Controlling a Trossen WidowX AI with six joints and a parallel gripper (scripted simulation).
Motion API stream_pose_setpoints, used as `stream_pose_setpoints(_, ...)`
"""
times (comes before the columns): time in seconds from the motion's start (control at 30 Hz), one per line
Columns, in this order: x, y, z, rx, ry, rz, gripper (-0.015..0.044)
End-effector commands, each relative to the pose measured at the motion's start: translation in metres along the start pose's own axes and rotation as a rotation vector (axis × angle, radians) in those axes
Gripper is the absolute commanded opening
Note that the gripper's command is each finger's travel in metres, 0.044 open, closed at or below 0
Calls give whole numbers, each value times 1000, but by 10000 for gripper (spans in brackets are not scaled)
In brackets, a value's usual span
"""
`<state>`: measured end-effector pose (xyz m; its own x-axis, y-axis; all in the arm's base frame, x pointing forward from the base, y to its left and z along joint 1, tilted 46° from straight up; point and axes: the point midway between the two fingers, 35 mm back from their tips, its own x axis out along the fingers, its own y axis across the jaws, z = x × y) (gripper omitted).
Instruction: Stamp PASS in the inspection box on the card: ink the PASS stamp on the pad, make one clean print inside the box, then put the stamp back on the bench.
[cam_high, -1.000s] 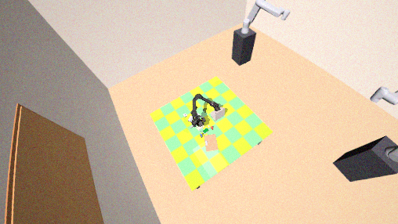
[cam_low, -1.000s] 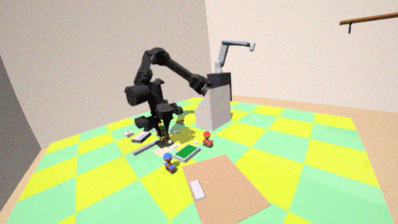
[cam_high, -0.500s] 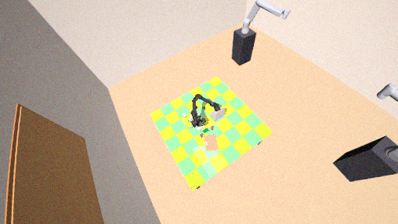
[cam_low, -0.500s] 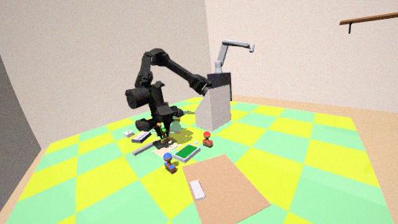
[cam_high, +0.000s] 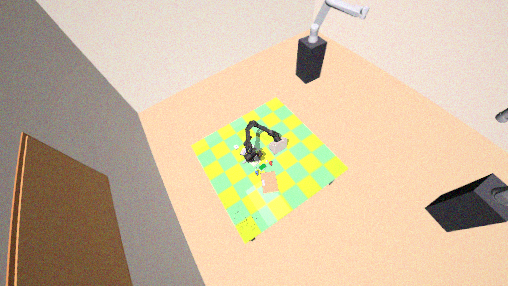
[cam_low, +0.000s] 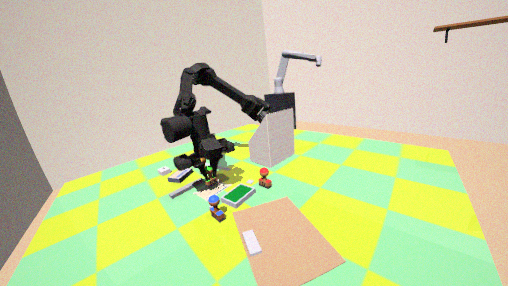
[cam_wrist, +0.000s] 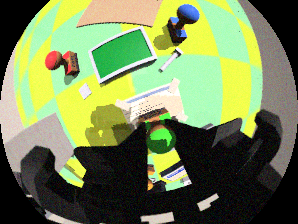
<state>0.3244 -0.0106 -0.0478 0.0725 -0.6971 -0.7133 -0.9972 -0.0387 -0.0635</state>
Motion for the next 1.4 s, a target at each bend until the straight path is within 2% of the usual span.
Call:
stream_pose_setpoints(0.0, 3, 0, -1, -4, 4, -2, 0)
stream_pose_setpoints(1.37, 18, 1, -2, -4, 5, -1, 0)
